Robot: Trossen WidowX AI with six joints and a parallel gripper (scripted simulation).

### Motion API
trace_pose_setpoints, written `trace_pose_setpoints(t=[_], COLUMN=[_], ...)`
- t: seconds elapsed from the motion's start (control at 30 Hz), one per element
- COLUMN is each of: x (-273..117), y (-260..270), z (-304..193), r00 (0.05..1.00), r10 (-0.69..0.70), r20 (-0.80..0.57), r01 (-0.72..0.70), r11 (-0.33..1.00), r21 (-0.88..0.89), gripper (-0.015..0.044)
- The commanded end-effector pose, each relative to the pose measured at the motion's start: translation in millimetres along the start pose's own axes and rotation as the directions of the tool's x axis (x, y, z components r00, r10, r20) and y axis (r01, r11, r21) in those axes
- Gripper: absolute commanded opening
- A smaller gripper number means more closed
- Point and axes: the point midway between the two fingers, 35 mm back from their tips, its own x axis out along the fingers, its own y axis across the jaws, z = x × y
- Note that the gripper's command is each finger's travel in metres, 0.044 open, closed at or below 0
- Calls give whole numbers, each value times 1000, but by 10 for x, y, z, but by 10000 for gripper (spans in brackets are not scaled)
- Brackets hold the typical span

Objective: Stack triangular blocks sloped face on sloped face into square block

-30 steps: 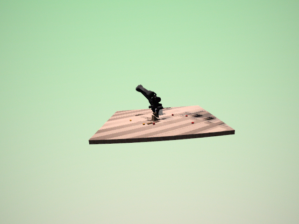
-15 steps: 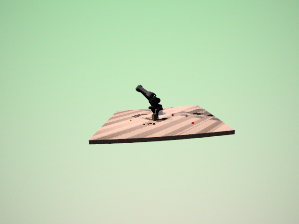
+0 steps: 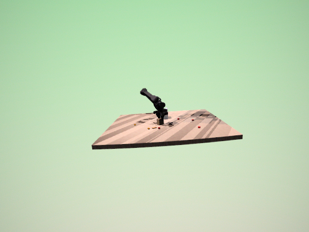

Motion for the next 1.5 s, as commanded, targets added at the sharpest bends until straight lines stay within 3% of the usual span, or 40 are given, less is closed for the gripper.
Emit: trace_pose_setpoints(t=[0.0, 1.27, 1.47], x=[9, 27, 24], y=[-3, 0, 0], z=[-4, -9, -3], r00=[1000, 1000, 1000], r10=[2, 3, 1], r20=[-6, -8, -2], r01=[-2, -3, -1], r11=[1000, 1000, 1000], r21=[-8, -12, -6], gripper=[0, 0, 157])
